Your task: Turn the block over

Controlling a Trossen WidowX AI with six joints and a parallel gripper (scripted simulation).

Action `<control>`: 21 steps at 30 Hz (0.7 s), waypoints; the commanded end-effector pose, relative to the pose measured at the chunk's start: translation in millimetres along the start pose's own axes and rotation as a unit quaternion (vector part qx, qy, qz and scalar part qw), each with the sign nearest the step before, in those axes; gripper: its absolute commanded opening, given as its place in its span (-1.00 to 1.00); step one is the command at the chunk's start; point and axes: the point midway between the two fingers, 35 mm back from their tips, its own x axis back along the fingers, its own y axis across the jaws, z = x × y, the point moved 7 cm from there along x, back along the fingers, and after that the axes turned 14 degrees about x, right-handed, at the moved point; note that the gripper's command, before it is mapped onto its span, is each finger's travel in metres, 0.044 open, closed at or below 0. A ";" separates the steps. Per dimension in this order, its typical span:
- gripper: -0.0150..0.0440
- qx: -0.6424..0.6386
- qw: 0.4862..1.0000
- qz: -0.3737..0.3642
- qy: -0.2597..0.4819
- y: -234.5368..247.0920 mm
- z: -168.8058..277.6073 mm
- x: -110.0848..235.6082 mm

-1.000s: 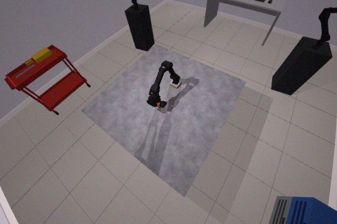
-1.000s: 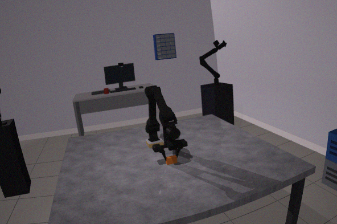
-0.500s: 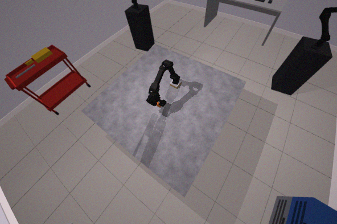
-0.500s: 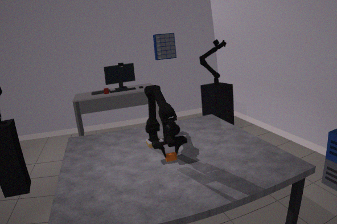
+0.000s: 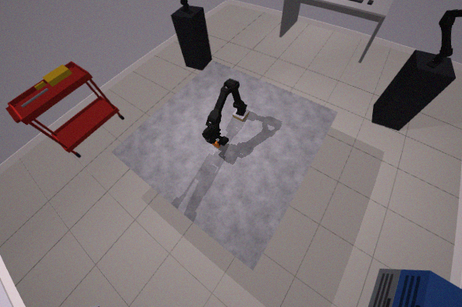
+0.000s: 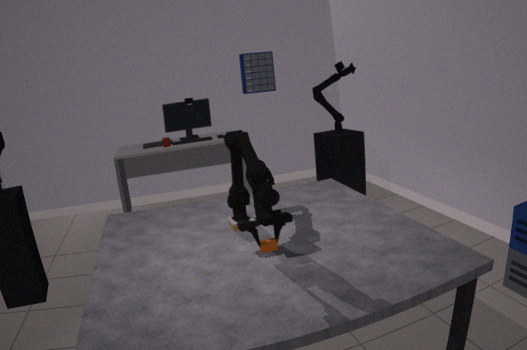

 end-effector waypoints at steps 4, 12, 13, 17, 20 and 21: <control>-0.49 0.001 0.998 0.016 -0.056 2.1 8.4 -4.0; -0.49 0.001 0.993 0.031 -0.116 4.6 18.5 -7.7; -0.49 0.001 0.992 0.033 -0.124 4.9 19.9 -8.1; -0.49 0.000 0.987 0.040 -0.153 6.2 25.6 -9.4; -0.49 0.000 0.983 0.045 -0.176 7.3 30.2 -10.2; -0.49 0.000 0.982 0.047 -0.183 7.6 31.8 -10.5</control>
